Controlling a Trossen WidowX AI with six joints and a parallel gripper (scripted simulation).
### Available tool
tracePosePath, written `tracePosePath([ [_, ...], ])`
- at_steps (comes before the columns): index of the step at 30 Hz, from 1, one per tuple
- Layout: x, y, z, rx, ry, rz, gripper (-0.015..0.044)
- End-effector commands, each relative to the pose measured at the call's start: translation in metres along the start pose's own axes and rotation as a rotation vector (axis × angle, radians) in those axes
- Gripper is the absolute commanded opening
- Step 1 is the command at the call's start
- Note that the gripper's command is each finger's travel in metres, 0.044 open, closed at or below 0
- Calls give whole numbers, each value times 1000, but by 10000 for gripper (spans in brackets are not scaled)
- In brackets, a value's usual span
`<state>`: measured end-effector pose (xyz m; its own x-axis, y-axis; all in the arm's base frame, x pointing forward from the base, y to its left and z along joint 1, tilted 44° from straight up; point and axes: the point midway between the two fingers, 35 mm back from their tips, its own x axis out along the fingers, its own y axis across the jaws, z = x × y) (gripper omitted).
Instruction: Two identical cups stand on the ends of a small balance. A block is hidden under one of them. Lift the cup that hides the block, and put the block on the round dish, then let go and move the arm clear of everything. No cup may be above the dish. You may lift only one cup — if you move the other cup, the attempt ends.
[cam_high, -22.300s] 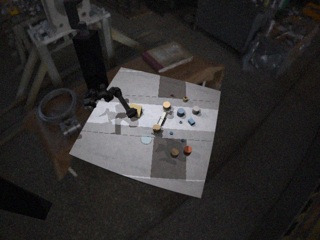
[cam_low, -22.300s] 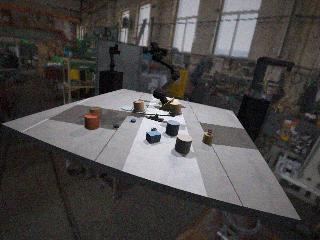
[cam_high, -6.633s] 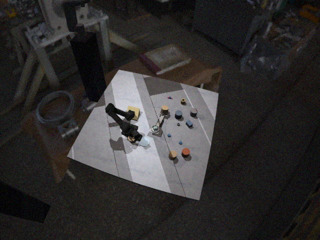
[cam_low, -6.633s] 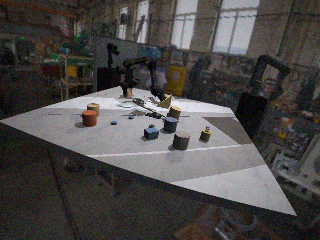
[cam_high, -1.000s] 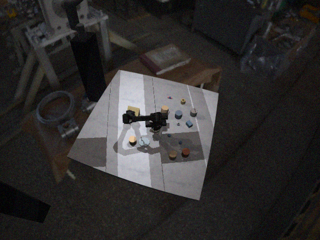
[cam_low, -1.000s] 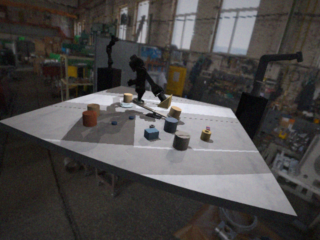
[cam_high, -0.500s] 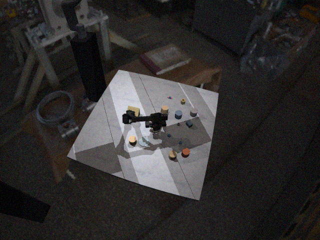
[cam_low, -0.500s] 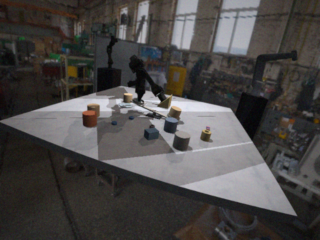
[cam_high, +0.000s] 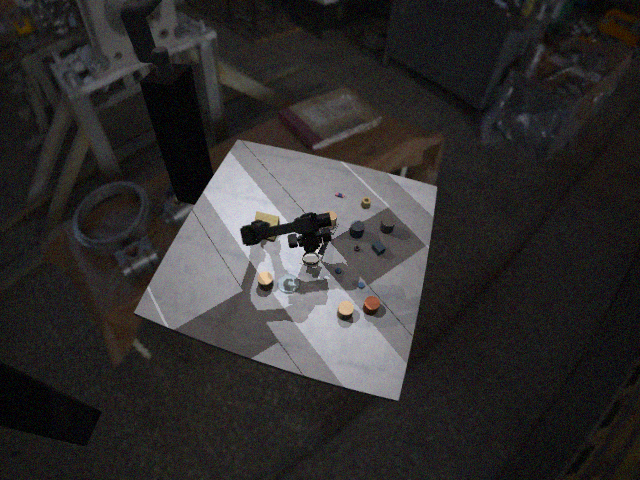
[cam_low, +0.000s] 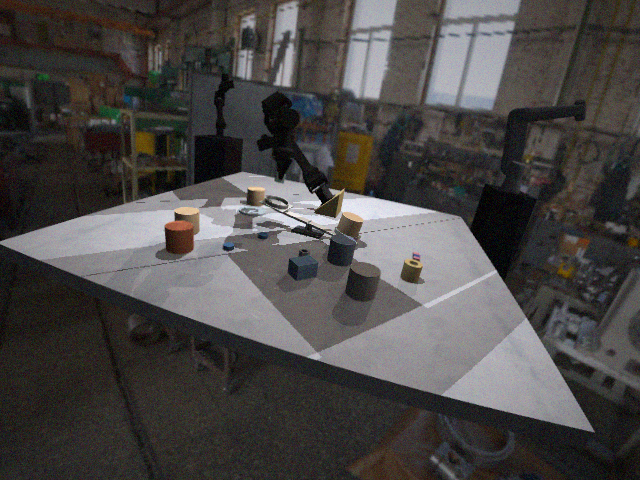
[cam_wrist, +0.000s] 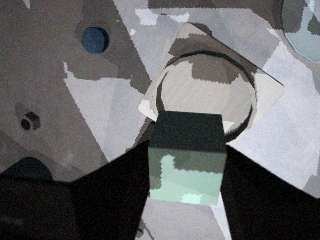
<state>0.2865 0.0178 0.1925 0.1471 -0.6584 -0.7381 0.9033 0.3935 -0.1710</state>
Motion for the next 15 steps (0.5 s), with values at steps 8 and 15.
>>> tracePosePath([
  [8, -4, -14, 15, 7, 9, 11, 0],
  [15, 15, -35, 37, 14, 12, -18, 0],
])
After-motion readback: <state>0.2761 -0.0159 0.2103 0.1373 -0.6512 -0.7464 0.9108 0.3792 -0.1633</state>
